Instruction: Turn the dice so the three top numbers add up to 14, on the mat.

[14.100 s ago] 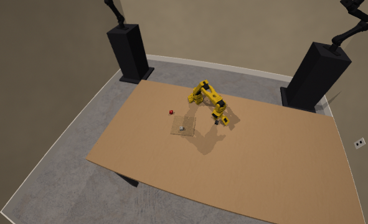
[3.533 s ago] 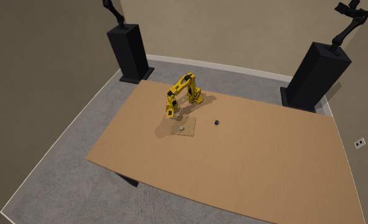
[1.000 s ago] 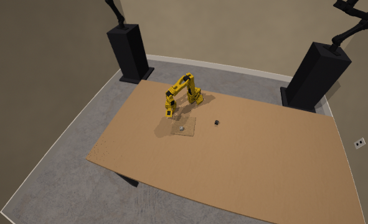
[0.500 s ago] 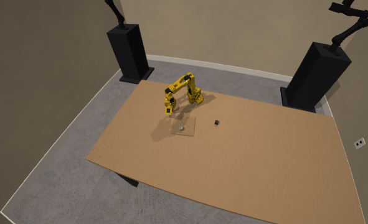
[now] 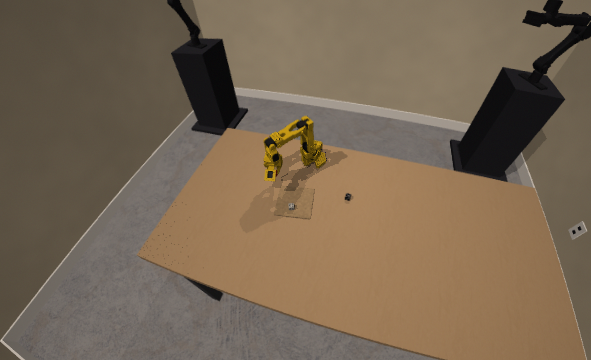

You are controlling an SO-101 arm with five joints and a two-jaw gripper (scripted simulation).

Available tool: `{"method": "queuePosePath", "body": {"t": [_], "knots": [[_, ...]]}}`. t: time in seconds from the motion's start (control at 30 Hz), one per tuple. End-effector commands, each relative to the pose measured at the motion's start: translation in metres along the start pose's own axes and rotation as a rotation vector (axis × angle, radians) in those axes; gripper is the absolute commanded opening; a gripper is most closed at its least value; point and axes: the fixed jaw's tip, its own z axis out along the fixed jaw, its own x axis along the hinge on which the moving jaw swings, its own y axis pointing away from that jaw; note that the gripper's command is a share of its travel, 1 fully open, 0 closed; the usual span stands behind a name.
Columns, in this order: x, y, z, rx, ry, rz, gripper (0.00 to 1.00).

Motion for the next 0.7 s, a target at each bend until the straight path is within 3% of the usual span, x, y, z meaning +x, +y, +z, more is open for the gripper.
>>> {"method": "queuePosePath", "body": {"t": [0.0,0.17,0.37,0.43,0.67], "knots": [[-0.005,-0.005,-0.011,0.052,-0.047,-0.012,0.0],[-0.017,0.008,-0.011,0.051,-0.048,-0.103,0.0],[-0.04,0.041,-0.008,0.049,-0.05,-0.317,0.0],[-0.04,0.041,-0.008,0.049,-0.05,-0.317,0.0],[-0.056,0.082,-0.005,0.046,-0.052,-0.557,0.0]]}}
